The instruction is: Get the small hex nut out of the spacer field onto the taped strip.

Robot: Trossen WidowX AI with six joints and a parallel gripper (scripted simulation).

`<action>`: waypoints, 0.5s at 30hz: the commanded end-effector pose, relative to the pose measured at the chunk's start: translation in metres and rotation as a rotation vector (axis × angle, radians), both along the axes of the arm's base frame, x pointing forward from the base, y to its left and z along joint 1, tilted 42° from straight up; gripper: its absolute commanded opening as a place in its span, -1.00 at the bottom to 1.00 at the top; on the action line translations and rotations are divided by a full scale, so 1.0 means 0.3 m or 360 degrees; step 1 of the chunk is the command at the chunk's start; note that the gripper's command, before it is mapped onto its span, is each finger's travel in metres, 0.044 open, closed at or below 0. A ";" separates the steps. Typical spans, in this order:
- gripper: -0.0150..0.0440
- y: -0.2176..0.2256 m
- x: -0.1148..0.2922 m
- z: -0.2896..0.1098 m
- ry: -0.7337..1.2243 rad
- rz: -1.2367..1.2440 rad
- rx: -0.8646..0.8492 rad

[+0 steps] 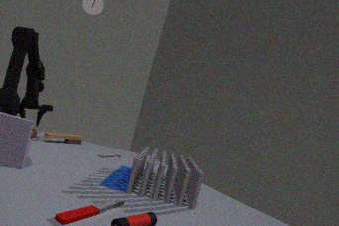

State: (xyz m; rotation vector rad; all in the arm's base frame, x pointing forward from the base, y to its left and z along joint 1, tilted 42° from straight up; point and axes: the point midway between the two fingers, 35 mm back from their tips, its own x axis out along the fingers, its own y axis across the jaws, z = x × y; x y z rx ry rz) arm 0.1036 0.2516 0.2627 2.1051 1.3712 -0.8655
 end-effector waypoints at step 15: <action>0.46 0.060 0.010 -0.085 0.0007 0.0009 -0.0015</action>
